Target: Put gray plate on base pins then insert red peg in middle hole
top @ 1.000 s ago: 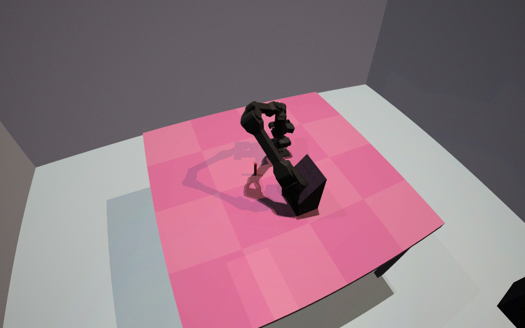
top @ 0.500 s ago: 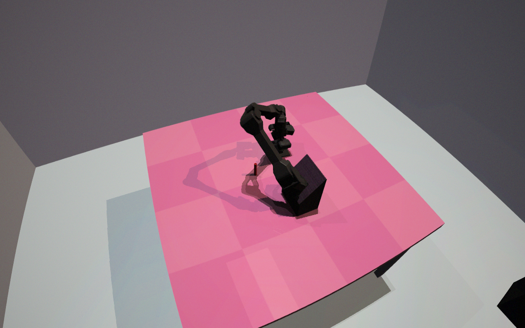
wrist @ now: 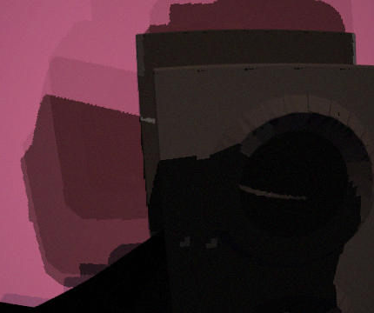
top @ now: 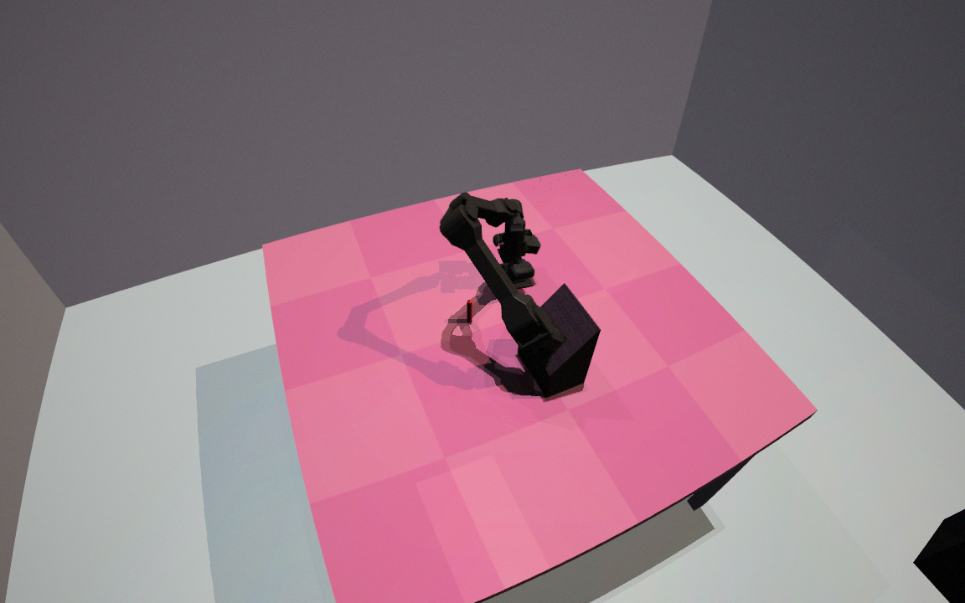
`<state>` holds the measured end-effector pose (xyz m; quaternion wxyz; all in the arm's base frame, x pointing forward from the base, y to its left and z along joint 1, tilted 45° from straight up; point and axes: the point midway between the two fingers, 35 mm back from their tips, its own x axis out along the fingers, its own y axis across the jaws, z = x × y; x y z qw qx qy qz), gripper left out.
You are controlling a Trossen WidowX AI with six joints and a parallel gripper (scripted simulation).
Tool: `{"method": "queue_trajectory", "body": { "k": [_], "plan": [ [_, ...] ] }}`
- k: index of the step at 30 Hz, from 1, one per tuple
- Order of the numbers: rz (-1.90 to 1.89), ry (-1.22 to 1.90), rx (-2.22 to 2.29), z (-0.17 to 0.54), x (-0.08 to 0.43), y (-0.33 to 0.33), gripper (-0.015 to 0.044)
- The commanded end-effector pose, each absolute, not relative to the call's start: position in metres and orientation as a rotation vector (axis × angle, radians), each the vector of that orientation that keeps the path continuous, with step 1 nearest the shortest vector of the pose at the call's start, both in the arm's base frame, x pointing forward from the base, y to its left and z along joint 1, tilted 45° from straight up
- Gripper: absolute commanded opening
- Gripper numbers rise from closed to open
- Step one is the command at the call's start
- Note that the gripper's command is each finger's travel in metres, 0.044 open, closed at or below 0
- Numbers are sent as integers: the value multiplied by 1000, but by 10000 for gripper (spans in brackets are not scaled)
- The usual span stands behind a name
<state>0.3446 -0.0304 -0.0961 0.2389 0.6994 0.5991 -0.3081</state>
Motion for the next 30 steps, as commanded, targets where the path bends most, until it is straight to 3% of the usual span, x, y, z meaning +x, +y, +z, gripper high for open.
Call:
{"method": "queue_trajectory", "body": {
  "k": [1,6,23,30],
  "plan": [
    [-843,1639,1916,-96,345,-31,0],
    [-843,1639,1916,-96,345,-31,0],
    [-843,1639,1916,-96,345,-31,440],
    [-848,1636,1915,-80,346,-49,440]
  ]
}}
